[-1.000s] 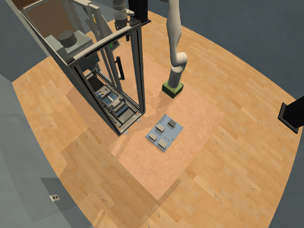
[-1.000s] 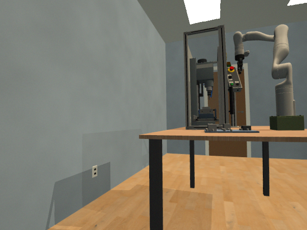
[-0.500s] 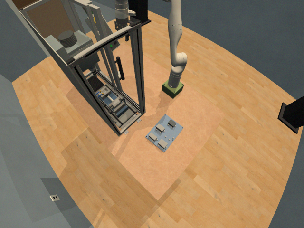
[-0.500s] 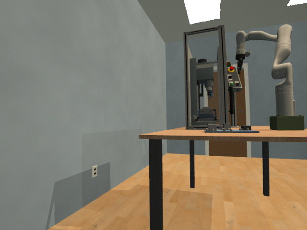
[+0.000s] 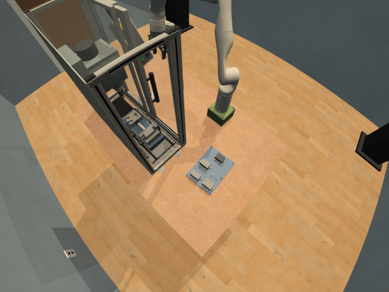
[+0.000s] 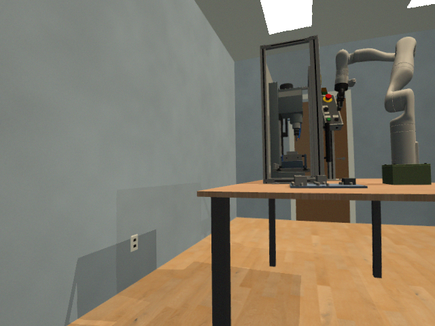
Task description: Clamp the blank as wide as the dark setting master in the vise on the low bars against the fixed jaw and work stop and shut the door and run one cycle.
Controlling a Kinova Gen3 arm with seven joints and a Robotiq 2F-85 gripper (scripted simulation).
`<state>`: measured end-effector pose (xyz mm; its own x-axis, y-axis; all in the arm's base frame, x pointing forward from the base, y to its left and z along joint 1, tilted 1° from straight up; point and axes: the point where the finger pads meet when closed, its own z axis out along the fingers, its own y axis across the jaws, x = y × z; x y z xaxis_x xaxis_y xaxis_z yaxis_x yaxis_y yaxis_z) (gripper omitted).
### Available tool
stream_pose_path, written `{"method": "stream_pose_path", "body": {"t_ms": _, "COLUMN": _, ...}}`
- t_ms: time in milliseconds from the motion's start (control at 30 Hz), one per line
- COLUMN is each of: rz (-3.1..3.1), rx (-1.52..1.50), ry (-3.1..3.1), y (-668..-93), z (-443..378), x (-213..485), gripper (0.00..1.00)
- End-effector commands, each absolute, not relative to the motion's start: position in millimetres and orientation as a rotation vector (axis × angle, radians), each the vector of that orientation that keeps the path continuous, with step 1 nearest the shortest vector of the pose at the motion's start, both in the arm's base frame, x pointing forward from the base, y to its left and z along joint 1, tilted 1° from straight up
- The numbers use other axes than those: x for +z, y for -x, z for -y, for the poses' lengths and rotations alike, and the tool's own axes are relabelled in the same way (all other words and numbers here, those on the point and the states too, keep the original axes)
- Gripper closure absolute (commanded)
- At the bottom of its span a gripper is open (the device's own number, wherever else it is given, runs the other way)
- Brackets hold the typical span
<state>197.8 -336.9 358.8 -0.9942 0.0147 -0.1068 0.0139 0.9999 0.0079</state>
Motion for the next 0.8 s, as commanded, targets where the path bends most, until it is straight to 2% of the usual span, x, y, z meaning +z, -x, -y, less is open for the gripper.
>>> {"method": "stream_pose_path", "body": {"t_ms": 0, "rz": -3.036, "rx": 0.015, "ry": -0.038, "y": -194, "z": 339, "x": 348, "gripper": 0.20}}
{"method": "stream_pose_path", "body": {"t_ms": 267, "rz": -3.036, "rx": 0.015, "ry": -0.038, "y": -194, "z": 339, "x": 348, "gripper": 0.20}}
{"method": "stream_pose_path", "body": {"t_ms": 433, "rz": -3.036, "rx": 0.015, "ry": -0.038, "y": -195, "z": 338, "x": 301, "gripper": 0.20}}
{"method": "stream_pose_path", "body": {"t_ms": 767, "rz": -3.036, "rx": 0.015, "ry": -0.038, "y": -195, "z": 338, "x": 301, "gripper": 0.20}}
